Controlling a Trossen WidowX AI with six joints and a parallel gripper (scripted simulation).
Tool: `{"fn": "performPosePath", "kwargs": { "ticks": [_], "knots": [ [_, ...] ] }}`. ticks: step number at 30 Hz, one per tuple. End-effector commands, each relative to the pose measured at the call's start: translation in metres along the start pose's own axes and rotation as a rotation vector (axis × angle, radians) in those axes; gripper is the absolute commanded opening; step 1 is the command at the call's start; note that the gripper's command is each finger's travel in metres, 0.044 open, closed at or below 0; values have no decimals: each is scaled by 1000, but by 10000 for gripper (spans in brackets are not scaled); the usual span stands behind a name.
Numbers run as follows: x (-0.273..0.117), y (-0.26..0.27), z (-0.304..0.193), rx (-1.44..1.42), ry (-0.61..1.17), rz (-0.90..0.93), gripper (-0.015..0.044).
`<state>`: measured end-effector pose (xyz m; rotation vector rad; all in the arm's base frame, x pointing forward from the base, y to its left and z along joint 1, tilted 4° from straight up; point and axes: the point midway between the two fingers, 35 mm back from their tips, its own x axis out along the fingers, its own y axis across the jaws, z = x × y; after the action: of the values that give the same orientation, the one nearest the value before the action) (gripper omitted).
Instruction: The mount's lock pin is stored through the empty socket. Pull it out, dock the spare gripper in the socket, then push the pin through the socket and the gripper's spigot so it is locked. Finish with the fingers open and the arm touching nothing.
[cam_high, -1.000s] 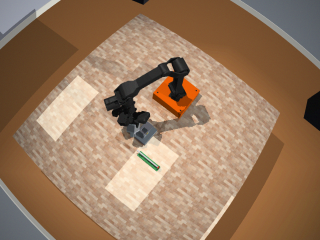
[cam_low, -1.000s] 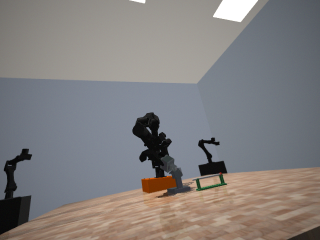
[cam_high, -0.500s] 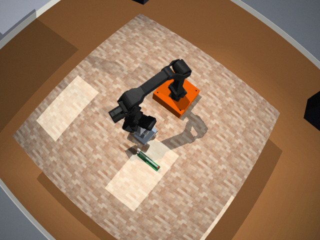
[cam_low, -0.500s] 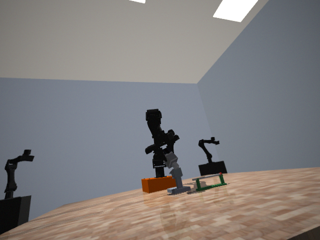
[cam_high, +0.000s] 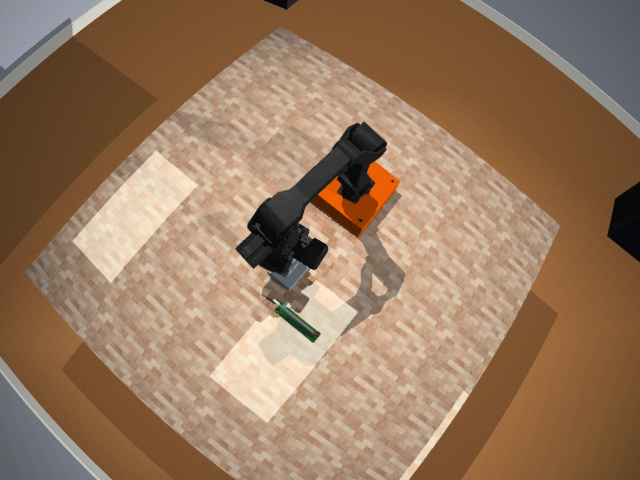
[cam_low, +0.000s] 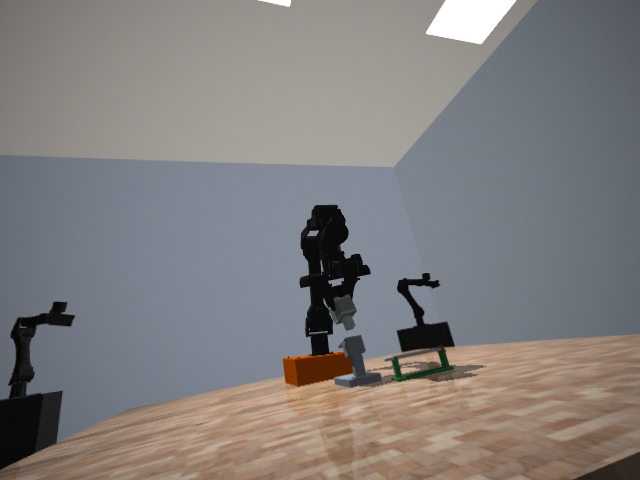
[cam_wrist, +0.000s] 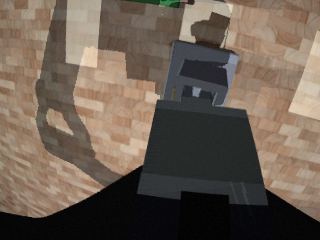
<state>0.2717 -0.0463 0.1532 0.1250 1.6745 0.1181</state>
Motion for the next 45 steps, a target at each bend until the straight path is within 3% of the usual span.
{"fn": "performPosePath", "kwargs": {
  "ticks": [1, 45],
  "knots": [
    [-10, 7, -6, 23, 39, -69, 0],
    [32, 4, 12, 127, 110, -76, 0]
  ]
}}
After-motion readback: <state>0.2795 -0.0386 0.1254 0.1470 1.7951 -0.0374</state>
